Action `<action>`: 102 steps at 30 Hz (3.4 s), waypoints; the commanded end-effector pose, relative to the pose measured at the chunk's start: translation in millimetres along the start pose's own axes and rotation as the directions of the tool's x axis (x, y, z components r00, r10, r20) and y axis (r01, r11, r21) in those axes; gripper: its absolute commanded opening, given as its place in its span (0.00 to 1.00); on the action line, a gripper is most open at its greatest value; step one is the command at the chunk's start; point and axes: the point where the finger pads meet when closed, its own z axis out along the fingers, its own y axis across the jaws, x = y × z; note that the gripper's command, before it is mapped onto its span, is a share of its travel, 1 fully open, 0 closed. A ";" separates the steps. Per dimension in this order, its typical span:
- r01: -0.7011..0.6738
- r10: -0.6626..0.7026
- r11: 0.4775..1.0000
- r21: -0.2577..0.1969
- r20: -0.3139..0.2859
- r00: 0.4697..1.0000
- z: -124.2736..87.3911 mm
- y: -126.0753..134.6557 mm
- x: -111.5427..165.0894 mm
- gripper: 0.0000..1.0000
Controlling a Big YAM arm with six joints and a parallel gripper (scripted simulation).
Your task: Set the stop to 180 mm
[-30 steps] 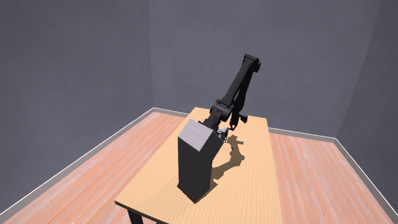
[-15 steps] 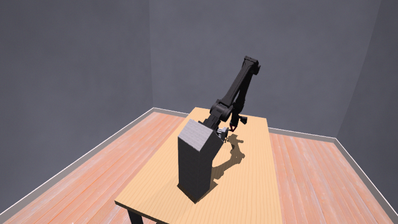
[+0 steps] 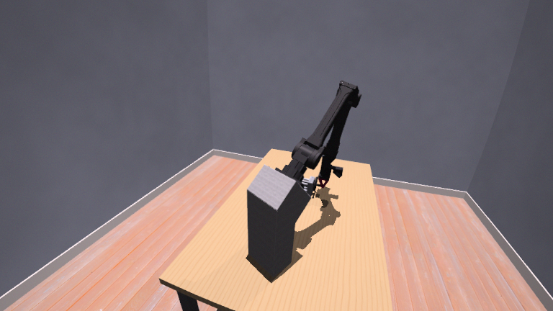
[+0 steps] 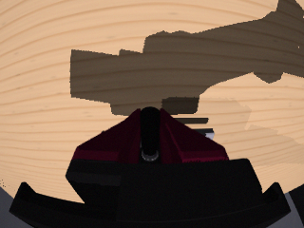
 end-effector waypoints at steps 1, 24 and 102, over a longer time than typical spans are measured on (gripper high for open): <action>0.003 -0.003 0.997 -0.074 0.001 1.000 -2.4 30.0 -0.4 0.06; -0.003 0.003 0.999 -0.038 0.006 1.000 21.7 -19.7 -5.1 0.06; -0.007 0.007 0.999 -0.037 0.010 1.000 5.0 -62.8 -7.6 0.06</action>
